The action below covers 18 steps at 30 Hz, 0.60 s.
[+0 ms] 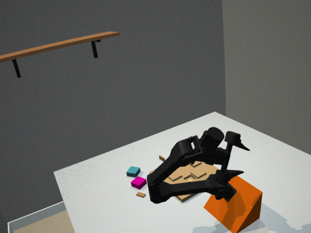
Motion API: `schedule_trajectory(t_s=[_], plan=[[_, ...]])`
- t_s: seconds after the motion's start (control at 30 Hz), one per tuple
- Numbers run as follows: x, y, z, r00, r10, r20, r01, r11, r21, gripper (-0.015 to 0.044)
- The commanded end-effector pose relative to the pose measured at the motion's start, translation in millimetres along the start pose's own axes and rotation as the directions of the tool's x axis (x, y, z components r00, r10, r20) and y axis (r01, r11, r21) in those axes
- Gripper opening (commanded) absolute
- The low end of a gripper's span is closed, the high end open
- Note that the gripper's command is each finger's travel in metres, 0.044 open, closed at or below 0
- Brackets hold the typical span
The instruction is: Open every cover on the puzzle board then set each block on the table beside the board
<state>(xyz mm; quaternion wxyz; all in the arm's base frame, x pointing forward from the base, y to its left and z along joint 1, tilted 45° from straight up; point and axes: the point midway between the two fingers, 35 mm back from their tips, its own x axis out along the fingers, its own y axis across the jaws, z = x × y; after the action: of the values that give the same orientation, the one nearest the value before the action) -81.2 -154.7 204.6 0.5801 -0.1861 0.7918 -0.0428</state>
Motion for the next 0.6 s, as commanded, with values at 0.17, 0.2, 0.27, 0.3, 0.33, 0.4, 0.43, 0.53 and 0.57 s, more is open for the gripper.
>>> schedule_trajectory(t_s=[0.17, 0.2, 0.27, 0.3, 0.33, 0.4, 0.43, 0.53, 0.57], plan=[[5.3, -14.4, 14.1, 0.998, -0.017, 0.067, 0.017, 1.000, -0.001, 0.0242], [6.4, -17.4, 17.4, 0.996, -0.020, 0.082, 0.020, 1.000, -0.002, 0.0216], [8.4, -23.3, 24.5, 0.993, -0.024, 0.112, 0.025, 1.000, -0.002, 0.0164], [9.3, -26.1, 28.1, 0.992, -0.026, 0.127, 0.026, 1.000, -0.002, 0.0137], [10.1, -29.0, 31.9, 0.989, -0.027, 0.143, 0.028, 1.000, -0.001, 0.0111], [11.6, -34.5, 39.7, 0.984, -0.029, 0.173, 0.030, 1.000, 0.000, 0.0059], [12.3, -37.2, 43.7, 0.982, -0.030, 0.189, 0.030, 1.000, 0.001, 0.0032], [14.0, -44.7, 56.3, 0.972, -0.028, 0.234, 0.028, 1.000, 0.003, 0.0000], [14.4, -47.0, 60.6, 0.968, -0.027, 0.249, 0.027, 1.000, 0.003, 0.0000]])
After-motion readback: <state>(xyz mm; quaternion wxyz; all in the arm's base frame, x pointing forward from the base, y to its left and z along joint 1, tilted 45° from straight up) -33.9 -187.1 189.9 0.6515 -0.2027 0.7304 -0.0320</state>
